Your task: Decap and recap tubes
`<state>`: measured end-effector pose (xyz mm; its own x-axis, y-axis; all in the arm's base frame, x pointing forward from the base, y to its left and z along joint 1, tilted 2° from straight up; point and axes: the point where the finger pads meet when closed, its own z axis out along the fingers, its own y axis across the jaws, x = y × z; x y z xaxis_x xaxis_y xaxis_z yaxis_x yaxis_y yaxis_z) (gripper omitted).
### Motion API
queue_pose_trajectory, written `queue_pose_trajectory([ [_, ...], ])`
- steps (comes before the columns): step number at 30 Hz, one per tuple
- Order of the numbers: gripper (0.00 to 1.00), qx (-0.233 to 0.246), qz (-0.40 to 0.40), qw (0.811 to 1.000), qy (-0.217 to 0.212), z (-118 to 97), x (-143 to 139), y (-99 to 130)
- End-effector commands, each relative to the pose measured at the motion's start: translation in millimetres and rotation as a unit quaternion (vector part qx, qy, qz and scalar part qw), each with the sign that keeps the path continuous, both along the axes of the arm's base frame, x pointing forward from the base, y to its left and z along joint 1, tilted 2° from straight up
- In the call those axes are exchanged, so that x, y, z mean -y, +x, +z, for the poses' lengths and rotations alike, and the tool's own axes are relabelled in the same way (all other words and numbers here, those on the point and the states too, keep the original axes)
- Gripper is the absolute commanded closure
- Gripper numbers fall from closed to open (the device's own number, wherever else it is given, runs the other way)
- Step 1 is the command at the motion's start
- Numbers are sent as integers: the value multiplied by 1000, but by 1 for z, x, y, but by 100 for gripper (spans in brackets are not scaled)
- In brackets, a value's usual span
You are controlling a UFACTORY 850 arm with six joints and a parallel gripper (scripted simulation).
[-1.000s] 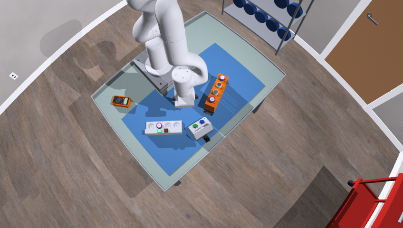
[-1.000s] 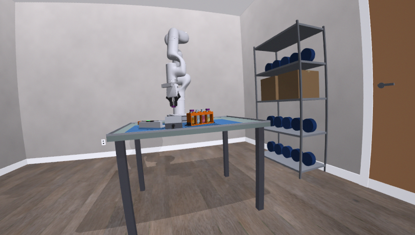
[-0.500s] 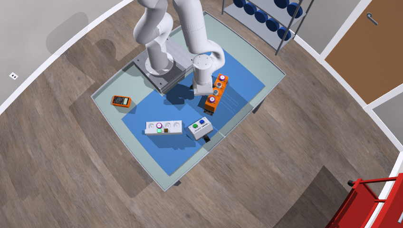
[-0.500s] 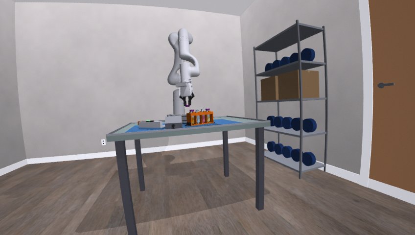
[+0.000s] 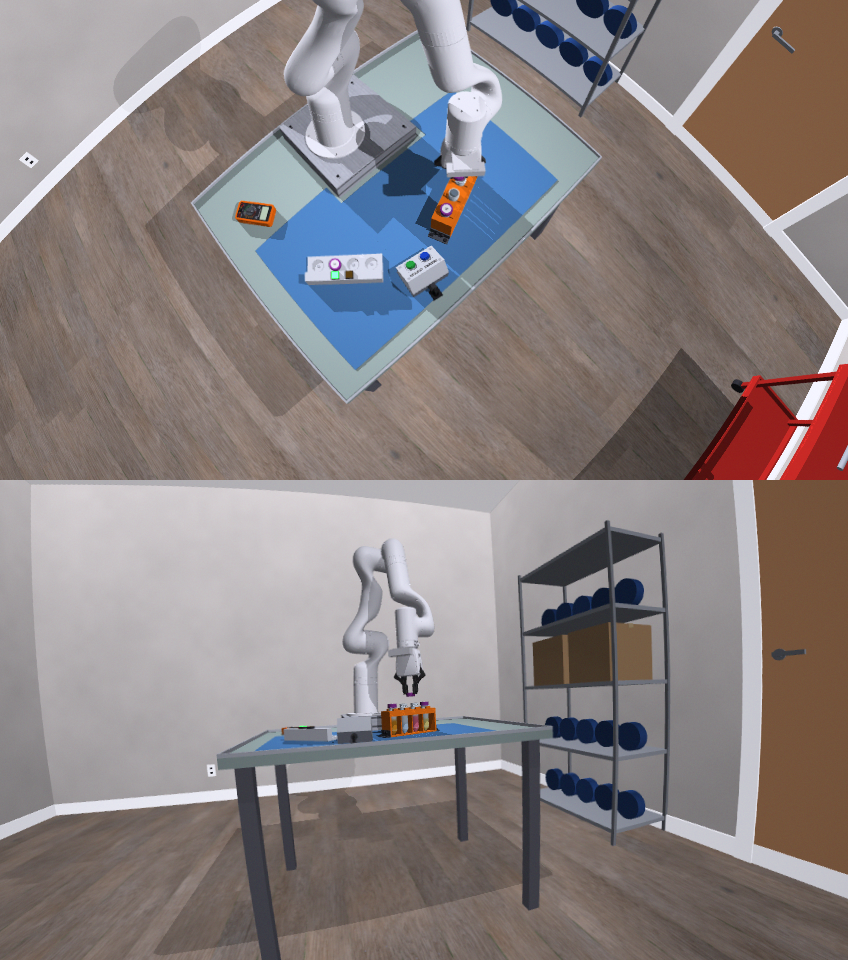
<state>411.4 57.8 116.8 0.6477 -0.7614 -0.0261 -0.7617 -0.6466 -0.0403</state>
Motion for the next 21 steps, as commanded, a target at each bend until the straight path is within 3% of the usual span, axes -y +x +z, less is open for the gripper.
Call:
queue_pose_trajectory([
  [1,100,0,-1,1000,-4,1,-12,5],
  [9,100,0,-1,1000,-4,-2,-12,5],
  [16,100,0,-1,1000,-4,-23,-12,6],
  [21,100,0,-1,1000,-4,-24,-12,6],
])
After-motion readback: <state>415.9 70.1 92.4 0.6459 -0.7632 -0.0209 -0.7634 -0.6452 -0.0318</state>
